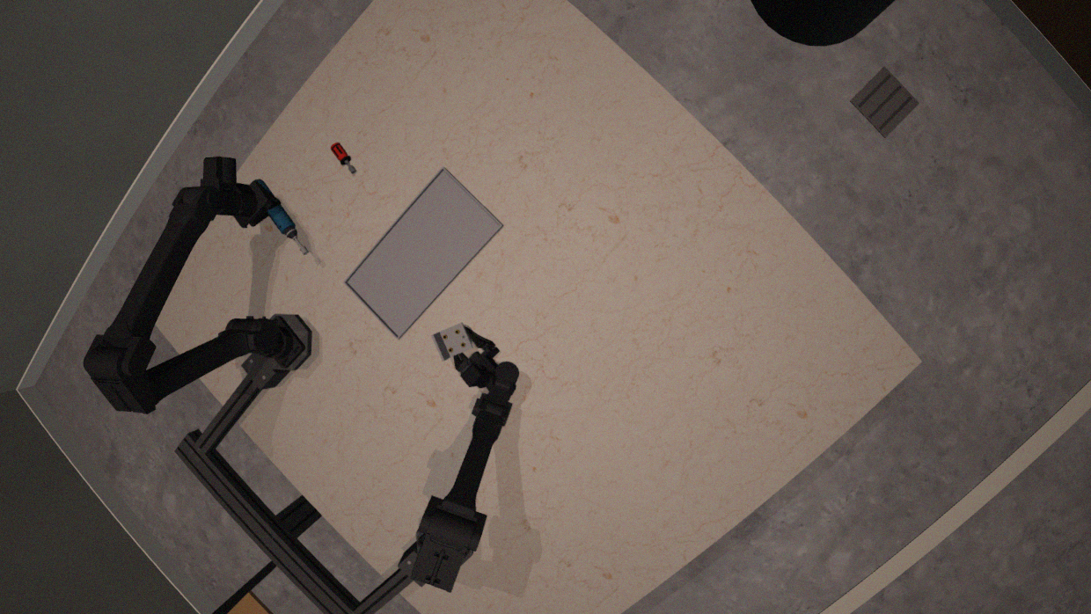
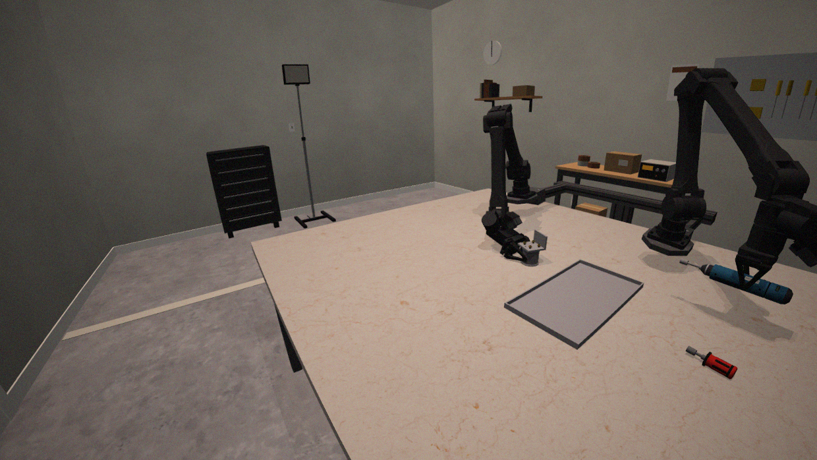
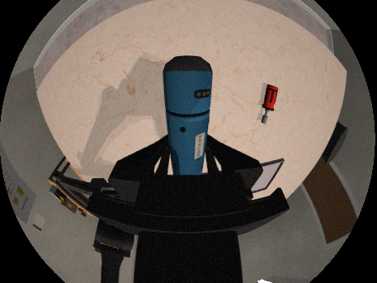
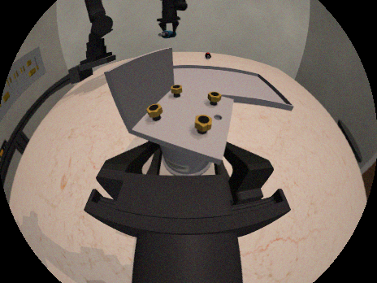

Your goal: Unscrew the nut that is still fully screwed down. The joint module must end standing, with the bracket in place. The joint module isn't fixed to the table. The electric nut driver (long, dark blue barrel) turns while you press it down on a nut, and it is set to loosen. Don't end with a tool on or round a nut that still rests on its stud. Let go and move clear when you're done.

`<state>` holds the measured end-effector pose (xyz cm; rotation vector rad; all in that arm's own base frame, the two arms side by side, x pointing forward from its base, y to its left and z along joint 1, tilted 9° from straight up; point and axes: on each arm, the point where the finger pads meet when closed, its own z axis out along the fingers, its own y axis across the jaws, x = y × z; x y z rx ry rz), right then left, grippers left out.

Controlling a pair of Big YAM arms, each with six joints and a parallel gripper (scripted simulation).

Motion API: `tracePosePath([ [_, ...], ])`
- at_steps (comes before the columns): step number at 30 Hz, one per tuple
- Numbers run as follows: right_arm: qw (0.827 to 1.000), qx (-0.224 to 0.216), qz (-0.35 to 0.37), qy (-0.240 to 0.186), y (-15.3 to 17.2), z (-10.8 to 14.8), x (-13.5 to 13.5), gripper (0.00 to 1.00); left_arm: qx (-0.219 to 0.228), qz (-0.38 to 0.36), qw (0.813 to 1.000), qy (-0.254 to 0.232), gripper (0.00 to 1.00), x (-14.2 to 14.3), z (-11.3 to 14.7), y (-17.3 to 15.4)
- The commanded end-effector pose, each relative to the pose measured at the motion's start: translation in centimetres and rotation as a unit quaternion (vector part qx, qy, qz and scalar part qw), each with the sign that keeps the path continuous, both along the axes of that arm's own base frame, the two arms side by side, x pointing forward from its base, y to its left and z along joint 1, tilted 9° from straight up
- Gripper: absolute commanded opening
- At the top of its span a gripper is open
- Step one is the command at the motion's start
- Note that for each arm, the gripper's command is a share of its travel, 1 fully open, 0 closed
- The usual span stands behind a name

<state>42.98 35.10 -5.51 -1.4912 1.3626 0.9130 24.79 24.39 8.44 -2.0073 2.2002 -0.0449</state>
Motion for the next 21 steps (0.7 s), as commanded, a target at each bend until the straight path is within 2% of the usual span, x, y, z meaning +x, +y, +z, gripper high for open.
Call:
tracePosePath([
  [1,1.0,0.006,0.001,-0.012,0.4,0.8,0.6,0.59,-0.001,0.003,1.0,-0.001,0.42,0.5,-1.0,0.0],
  [4,1.0,0.006,0.001,-0.012,0.4,0.8,0.6,0.59,-0.001,0.003,1.0,-0.001,0.42,0.6,-1.4,0.0],
  [6,1.0,0.006,0.001,-0.012,0.4,0.8,0.6,0.59,0.01,0.002,1.0,-0.011,0.42,1.0,0.0,0.9],
  [8,1.0,0.006,0.001,-0.012,0.4,0.8,0.6,0.59,0.01,0.002,1.0,-0.011,0.42,1.0,0.0,0.9],
  [10,1.0,0.006,0.001,-0.012,0.4,0.8,0.6,0.59,-0.001,0.004,1.0,-0.001,0.42,0.6,-1.8,0.1],
  [21,1.0,0.006,0.001,-0.012,0.4,0.8,0.6,0.59,-0.001,0.003,1.0,-0.001,0.42,0.9,-3.9,0.2],
])
